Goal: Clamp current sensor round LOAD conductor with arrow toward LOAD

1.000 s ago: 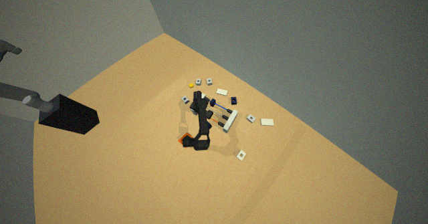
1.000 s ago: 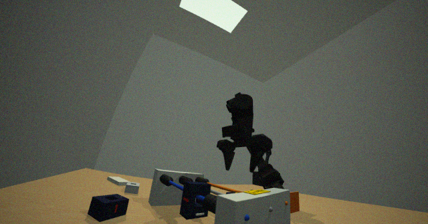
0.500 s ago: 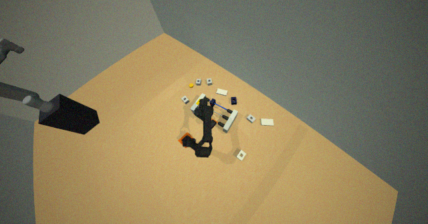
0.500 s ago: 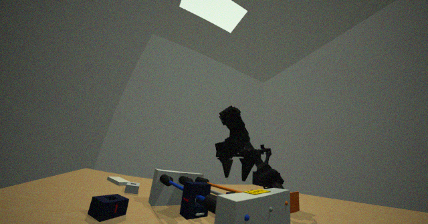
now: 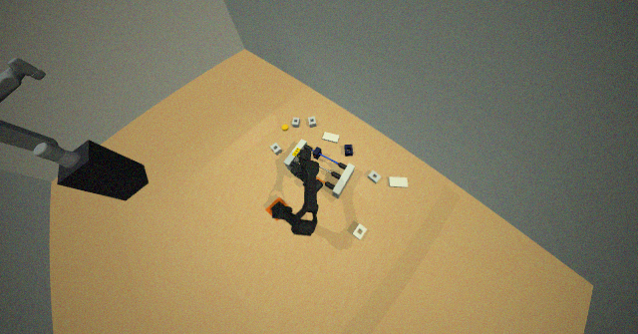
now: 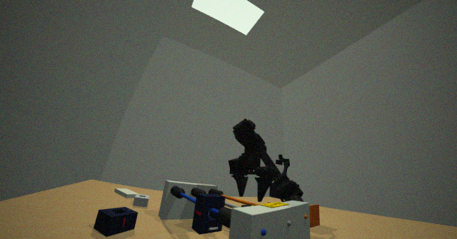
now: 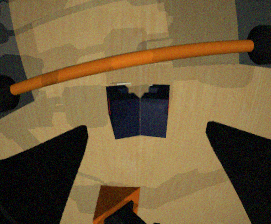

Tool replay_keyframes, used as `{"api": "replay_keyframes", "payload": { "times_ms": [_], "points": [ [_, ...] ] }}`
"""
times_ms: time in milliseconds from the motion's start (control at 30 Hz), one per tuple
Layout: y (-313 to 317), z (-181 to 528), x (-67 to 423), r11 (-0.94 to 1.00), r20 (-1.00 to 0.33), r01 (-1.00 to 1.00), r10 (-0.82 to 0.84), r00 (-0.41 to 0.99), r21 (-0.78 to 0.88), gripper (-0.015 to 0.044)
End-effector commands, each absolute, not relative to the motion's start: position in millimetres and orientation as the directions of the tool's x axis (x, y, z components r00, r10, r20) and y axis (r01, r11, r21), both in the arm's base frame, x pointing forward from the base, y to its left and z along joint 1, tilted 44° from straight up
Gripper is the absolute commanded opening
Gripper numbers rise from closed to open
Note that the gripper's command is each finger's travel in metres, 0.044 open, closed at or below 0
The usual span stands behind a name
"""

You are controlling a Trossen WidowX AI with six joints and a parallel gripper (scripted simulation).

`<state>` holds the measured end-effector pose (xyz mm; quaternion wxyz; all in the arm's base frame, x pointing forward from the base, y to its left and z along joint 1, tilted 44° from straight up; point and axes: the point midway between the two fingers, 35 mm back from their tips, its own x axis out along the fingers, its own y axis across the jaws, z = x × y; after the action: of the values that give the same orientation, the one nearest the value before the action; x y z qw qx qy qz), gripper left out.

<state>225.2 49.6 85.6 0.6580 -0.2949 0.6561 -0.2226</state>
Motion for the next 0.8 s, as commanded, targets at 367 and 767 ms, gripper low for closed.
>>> {"api": "replay_keyframes", "payload": {
  "times_ms": [367,767],
  "points": [
    [30.4,67.5,224.6,0.723,-0.728,-0.095,-0.685,0.037,-0.685,0.0440],
    [29.1,65.2,225.0,0.725,-0.730,-0.093,-0.682,0.039,-0.682,0.0282]
  ]
}}
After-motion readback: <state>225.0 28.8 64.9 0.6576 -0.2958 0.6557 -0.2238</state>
